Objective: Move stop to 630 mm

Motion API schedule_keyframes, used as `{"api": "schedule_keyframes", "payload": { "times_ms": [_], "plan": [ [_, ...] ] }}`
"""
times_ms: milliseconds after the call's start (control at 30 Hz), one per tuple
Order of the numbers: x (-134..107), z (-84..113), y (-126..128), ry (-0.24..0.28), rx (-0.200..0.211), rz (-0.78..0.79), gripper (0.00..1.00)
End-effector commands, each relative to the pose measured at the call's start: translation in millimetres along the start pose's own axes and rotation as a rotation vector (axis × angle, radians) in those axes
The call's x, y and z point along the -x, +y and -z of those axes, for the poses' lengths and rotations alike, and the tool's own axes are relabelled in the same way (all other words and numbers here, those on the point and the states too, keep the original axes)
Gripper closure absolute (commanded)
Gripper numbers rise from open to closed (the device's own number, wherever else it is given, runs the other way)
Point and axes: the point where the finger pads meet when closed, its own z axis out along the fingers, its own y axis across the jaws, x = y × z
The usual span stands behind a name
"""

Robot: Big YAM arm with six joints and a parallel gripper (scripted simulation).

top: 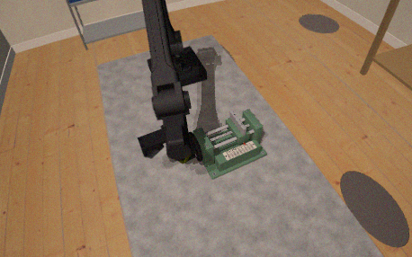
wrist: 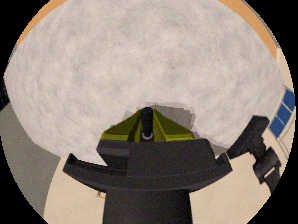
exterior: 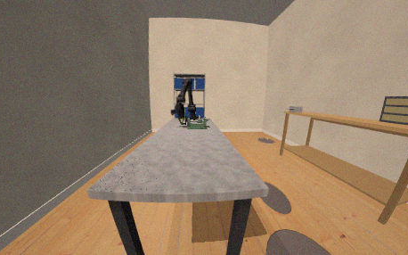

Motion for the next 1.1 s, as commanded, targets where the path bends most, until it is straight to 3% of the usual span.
{"api": "schedule_keyframes", "payload": {
  "times_ms": [0,1067],
  "plan": [
    [1.0,8.0,41.2,-0.013,0.064,-0.001,0.94],
    [0.4,17.1,59.1,-0.012,0.066,-0.001,0.94]
  ]
}}
